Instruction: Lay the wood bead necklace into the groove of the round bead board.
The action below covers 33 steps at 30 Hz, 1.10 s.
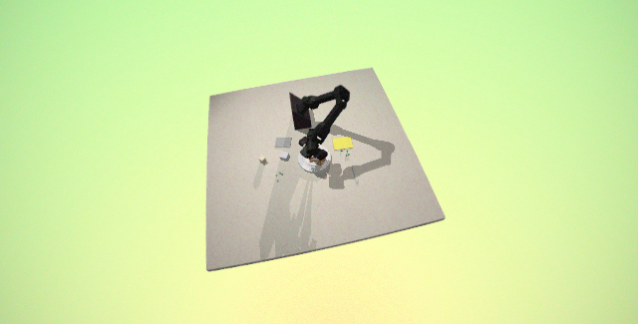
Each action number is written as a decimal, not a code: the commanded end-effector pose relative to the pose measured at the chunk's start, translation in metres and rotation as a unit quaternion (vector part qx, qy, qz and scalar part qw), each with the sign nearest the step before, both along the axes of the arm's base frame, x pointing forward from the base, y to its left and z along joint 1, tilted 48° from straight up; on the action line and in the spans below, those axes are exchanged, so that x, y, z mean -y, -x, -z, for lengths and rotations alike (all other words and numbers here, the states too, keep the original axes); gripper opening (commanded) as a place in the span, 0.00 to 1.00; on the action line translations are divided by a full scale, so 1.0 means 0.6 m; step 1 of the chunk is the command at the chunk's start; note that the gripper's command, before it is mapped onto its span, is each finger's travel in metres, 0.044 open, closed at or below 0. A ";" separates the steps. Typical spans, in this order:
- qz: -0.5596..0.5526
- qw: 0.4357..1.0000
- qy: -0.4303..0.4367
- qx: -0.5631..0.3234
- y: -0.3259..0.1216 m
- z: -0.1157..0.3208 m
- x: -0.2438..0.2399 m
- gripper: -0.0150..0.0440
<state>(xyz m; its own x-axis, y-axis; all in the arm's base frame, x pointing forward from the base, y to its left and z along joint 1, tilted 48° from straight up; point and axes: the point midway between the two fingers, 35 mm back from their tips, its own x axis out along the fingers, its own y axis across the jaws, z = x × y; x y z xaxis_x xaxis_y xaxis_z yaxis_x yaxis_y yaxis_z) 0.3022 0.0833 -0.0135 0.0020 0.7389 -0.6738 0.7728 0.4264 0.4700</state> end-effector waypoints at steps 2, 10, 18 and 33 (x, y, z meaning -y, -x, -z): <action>0.002 1.000 -0.002 -0.003 0.002 0.010 -0.011 0.46; -0.001 1.000 -0.001 -0.001 0.002 0.011 -0.013 0.32; -0.001 1.000 -0.001 -0.001 0.002 0.011 -0.013 0.25; -0.001 1.000 -0.001 -0.001 0.002 0.011 -0.013 0.25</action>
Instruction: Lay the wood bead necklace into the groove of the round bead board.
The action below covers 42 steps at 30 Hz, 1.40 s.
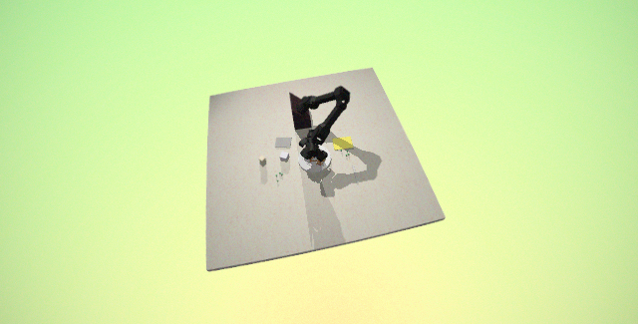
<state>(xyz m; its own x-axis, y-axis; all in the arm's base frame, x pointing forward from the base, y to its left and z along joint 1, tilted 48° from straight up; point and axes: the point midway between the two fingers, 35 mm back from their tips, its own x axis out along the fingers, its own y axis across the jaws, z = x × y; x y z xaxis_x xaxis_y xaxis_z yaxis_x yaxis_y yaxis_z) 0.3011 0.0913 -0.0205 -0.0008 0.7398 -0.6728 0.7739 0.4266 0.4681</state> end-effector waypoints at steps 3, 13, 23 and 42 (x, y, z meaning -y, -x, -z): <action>0.000 1.000 0.000 0.000 0.000 0.000 0.000 0.25; 0.001 1.000 0.000 0.000 0.000 -0.002 0.003 0.25; 0.003 1.000 -0.002 -0.002 -0.009 -0.016 -0.001 0.25; 0.000 1.000 0.000 -0.001 -0.009 -0.013 -0.004 0.61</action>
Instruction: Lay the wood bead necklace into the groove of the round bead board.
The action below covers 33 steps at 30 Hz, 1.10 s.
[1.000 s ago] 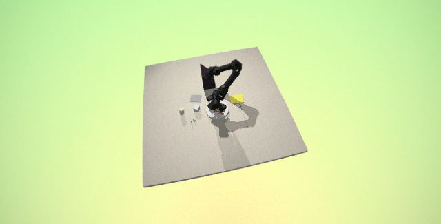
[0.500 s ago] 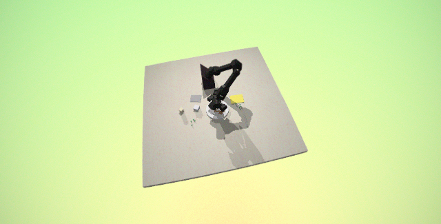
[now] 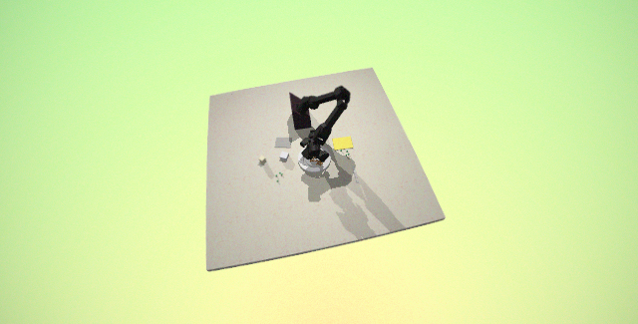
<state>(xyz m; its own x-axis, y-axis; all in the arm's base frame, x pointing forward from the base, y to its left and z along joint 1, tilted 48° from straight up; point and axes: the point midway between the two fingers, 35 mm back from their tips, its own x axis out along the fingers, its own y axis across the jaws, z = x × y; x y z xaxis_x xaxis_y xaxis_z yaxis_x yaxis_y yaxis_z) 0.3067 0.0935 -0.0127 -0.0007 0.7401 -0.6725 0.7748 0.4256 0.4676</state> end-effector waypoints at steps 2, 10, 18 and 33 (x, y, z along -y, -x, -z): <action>0.000 1.000 0.000 0.000 0.000 0.000 0.000 0.70; 0.001 1.000 0.000 -0.002 0.001 -0.001 0.001 1.00; 0.001 1.000 0.000 -0.002 0.001 -0.001 0.001 1.00; 0.001 1.000 0.000 -0.002 0.001 -0.001 0.001 1.00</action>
